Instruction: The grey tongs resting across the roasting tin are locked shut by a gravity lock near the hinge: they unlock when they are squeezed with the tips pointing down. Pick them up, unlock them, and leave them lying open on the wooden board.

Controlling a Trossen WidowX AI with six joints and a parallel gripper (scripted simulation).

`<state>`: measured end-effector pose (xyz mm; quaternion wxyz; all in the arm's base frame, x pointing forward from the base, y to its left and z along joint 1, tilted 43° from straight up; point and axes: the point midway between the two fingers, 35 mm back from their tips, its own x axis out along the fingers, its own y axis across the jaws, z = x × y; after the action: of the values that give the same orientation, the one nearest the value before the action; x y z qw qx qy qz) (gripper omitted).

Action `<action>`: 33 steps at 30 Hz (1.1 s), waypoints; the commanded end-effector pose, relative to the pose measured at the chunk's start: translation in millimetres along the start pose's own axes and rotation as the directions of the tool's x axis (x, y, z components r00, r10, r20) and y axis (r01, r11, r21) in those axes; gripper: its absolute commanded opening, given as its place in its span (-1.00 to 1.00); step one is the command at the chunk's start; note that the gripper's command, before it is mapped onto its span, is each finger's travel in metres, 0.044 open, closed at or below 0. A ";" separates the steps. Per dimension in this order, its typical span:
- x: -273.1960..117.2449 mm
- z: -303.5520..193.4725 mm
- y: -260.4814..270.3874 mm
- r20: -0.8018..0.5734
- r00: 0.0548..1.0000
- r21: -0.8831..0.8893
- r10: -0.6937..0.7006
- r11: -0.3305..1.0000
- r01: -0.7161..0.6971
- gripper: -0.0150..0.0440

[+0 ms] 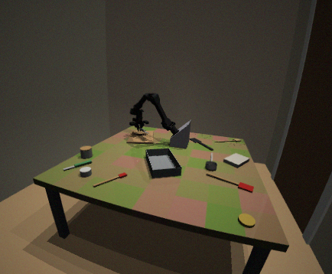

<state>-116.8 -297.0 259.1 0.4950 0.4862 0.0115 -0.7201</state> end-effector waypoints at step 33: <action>7.6 -2.9 -1.4 -0.003 1.000 0.000 -0.001 1.000 0.001 1.00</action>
<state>-116.3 -302.9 251.9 0.4950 0.4869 0.0117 -0.7196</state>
